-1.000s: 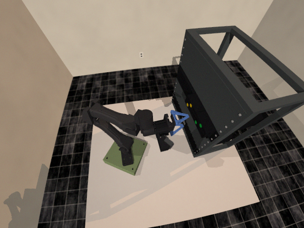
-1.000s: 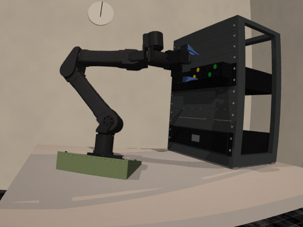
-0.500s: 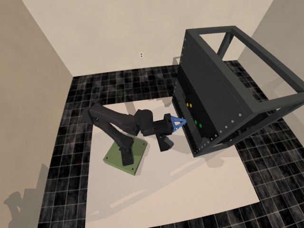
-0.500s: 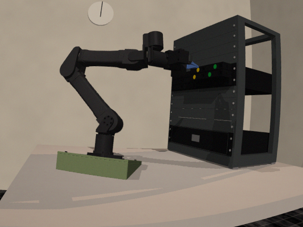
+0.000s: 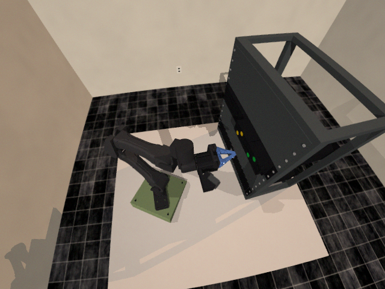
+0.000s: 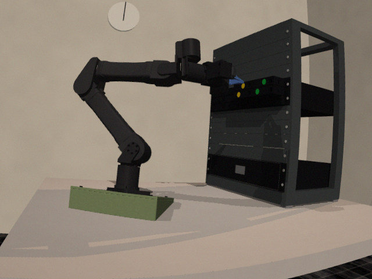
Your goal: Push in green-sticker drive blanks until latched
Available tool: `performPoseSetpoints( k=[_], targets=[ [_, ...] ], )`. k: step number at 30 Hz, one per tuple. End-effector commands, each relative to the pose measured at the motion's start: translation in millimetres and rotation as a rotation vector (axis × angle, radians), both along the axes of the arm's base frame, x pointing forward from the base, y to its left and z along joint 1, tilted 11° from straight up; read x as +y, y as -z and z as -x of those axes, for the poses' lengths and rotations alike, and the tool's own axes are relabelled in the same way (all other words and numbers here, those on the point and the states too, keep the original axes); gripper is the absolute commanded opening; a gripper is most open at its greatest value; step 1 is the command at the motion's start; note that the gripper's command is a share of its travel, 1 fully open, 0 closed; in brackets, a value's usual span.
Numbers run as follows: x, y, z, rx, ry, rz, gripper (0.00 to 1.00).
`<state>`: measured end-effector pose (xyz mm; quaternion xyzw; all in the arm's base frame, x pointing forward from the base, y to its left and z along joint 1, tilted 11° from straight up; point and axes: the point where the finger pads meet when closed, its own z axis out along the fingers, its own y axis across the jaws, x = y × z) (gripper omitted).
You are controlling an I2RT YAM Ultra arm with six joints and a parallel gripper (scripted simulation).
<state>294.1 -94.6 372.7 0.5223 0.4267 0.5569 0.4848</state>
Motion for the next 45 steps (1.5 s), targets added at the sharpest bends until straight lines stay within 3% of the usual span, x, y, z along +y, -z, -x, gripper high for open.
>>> performPoseSetpoints(
  k=[1,5,7,16,18,20,21,25,33,45],
  targets=[
    [-3.4,-11.9,2.2,-0.029,0.012,0.023,0.00],
    [-3.3,-10.6,2.0,-0.027,0.010,0.021,0.00],
    [-6.1,4.5,1.5,-0.005,0.008,0.000,0.00],
    [-34.4,34.0,15.0,0.003,0.008,-0.015,0.00],
    [-34.4,34.0,15.0,0.003,0.008,-0.015,0.00],
    [-29.7,14.9,19.9,-0.032,0.008,0.028,0.00],
    [-30.0,14.4,19.4,-0.032,0.008,0.028,0.00],
    [-30.6,14.8,4.1,-0.026,0.001,0.028,0.00],
    [-31.8,9.9,-46.9,-0.028,0.001,0.026,0.00],
    [-30.3,4.9,-47.2,-0.039,0.003,0.034,0.00]
  ],
)
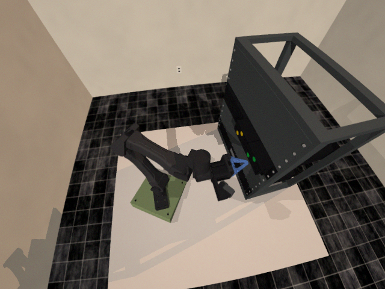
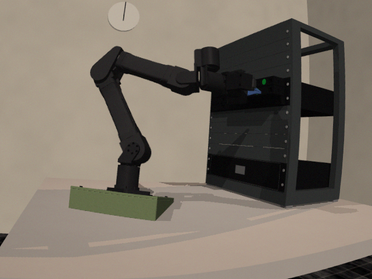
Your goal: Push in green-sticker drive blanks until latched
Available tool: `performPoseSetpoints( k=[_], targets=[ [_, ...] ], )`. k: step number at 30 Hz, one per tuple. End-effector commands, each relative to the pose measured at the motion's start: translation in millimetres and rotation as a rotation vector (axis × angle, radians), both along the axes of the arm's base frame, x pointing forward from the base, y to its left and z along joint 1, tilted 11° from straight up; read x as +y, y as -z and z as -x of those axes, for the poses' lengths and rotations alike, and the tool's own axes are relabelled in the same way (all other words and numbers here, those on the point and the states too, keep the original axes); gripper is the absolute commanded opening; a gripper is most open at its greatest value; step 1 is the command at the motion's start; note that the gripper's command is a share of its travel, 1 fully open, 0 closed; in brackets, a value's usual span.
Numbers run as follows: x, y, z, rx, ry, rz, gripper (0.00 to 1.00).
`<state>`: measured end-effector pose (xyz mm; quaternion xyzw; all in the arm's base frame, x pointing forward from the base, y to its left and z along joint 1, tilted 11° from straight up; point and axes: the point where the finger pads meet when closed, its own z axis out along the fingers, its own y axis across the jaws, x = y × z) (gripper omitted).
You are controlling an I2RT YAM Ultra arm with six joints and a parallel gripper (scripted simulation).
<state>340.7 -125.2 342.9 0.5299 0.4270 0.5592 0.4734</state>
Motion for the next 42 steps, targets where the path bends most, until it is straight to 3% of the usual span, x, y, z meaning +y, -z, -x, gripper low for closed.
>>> performPoseSetpoints(
  k=[1,42],
  targets=[
    [0.3,-25.0,-0.6,-0.055,0.011,0.055,0.00],
    [1.4,-28.8,-0.1,-0.041,0.013,0.044,0.00]
  ],
)
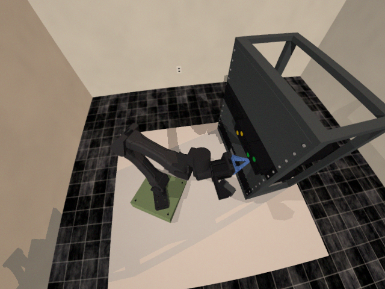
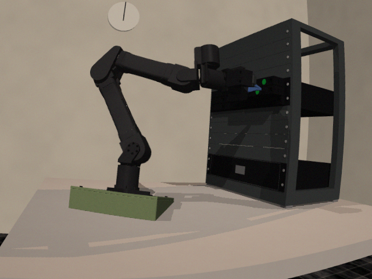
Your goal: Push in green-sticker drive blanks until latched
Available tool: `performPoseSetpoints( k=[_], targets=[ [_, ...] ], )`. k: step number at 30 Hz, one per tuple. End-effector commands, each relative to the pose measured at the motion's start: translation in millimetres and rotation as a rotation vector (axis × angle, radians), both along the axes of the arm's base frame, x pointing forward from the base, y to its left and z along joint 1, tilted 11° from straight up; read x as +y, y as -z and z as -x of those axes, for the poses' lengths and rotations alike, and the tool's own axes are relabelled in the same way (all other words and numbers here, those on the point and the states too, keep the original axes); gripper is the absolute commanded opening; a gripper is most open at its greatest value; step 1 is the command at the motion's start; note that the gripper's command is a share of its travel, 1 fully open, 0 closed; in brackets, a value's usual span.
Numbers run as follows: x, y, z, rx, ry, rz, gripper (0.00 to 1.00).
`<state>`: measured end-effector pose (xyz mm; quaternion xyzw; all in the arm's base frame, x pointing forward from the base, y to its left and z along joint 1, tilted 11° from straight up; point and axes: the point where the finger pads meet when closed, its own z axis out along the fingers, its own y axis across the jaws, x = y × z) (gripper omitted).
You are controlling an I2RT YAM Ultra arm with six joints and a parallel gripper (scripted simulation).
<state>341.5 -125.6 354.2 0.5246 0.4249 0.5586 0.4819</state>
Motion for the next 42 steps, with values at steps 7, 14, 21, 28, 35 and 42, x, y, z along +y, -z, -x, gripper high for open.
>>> performPoseSetpoints(
  k=[7,14,21,28,35,42],
  targets=[
    [-0.1,-14.3,-9.8,-0.030,0.002,0.034,0.00],
    [1.0,-16.2,-12.3,-0.036,0.002,0.039,0.00],
    [1.0,-16.2,-12.3,-0.036,0.002,0.039,0.00],
    [1.0,-16.2,-12.3,-0.036,0.002,0.039,0.00],
    [-0.3,-14.0,-14.7,-0.030,0.002,0.034,0.00],
    [-1.5,-21.3,-23.2,-0.030,0.002,0.034,0.00]
  ],
)
